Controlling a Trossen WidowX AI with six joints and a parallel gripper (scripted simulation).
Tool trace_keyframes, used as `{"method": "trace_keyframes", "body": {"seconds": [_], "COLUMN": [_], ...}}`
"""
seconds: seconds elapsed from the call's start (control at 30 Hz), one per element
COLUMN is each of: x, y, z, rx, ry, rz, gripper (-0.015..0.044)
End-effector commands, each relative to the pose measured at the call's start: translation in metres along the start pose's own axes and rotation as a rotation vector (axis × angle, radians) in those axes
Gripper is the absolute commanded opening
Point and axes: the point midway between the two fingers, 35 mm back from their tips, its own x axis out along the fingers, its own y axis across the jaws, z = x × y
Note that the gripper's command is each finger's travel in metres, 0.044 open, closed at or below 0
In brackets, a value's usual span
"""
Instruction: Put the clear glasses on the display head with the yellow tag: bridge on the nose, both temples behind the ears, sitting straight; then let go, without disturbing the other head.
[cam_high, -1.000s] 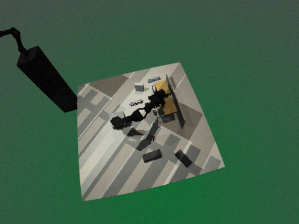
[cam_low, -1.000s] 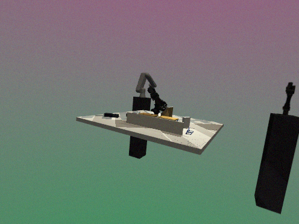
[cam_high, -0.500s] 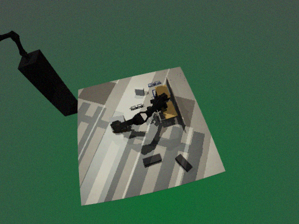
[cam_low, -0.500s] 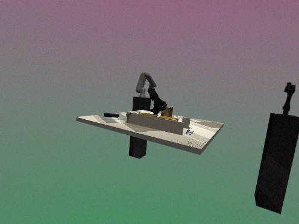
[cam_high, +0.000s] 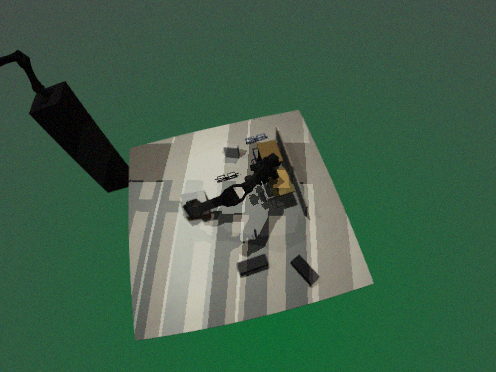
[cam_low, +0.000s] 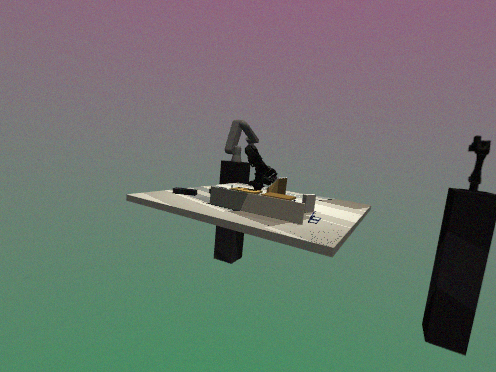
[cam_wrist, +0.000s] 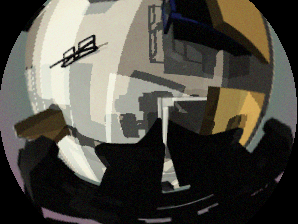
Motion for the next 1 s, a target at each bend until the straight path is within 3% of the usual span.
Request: {"method": "trace_keyframes", "body": {"seconds": [0.0,0.97], "x": [-0.0017,0.0046], "y": [-0.0027,-0.0026], "z": [-0.0011,-0.0014], "rx": [-0.003,-0.003], "ry": [0.001,0.001], "rz": [-0.005,-0.005], "gripper": [0.0000,0.0000]}}
